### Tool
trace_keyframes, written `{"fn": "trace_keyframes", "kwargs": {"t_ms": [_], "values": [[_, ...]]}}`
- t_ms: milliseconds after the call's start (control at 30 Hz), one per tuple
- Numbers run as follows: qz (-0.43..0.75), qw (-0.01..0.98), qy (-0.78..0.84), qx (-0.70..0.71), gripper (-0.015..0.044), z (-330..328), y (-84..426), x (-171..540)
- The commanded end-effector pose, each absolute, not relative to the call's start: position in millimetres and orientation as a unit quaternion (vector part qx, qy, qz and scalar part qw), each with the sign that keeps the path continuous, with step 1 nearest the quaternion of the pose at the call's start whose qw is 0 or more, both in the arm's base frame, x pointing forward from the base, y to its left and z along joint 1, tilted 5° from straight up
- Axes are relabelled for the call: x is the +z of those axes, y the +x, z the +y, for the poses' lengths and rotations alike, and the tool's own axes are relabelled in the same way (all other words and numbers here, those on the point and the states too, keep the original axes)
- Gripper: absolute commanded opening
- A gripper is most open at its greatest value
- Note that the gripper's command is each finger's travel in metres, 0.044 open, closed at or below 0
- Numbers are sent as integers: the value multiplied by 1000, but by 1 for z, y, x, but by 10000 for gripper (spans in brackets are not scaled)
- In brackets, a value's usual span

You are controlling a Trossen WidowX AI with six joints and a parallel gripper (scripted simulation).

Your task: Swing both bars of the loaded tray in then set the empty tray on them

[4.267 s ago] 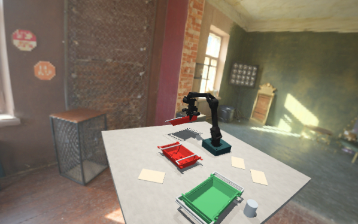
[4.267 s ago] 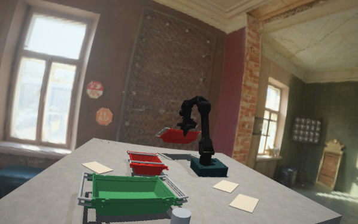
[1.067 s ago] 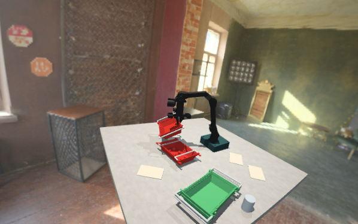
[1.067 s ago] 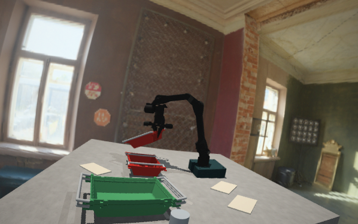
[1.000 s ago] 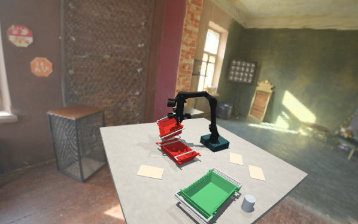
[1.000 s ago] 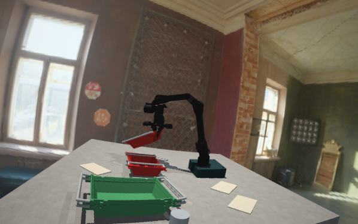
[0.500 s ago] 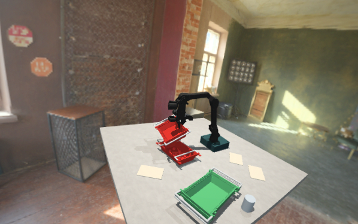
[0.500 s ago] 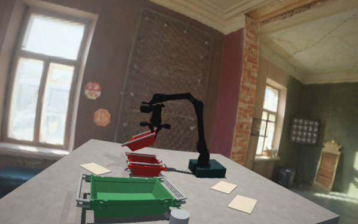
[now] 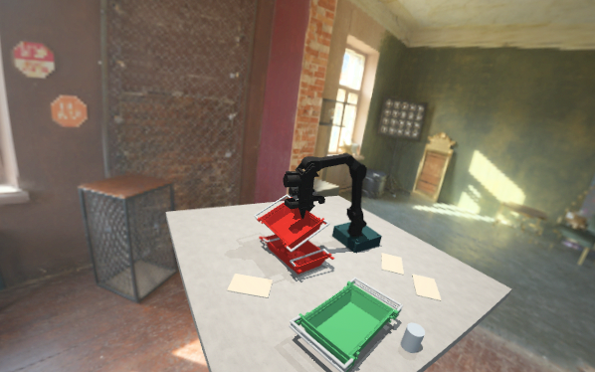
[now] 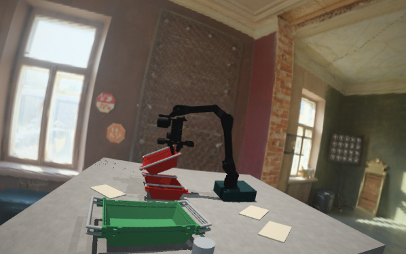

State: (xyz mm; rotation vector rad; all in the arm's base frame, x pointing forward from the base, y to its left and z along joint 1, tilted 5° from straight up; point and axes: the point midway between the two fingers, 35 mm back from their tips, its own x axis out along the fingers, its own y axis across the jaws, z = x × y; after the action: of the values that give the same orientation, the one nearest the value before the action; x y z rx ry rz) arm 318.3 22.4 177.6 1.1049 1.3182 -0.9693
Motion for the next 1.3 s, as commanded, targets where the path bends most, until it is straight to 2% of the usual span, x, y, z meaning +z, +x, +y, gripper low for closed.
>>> {"fn": "trace_keyframes", "kwargs": {"t_ms": [0, 1267], "values": [[560, 572, 459, -386, 0, 37, 316, 187], [569, 582, 447, -372, 0, 49, 314, 188]]}}
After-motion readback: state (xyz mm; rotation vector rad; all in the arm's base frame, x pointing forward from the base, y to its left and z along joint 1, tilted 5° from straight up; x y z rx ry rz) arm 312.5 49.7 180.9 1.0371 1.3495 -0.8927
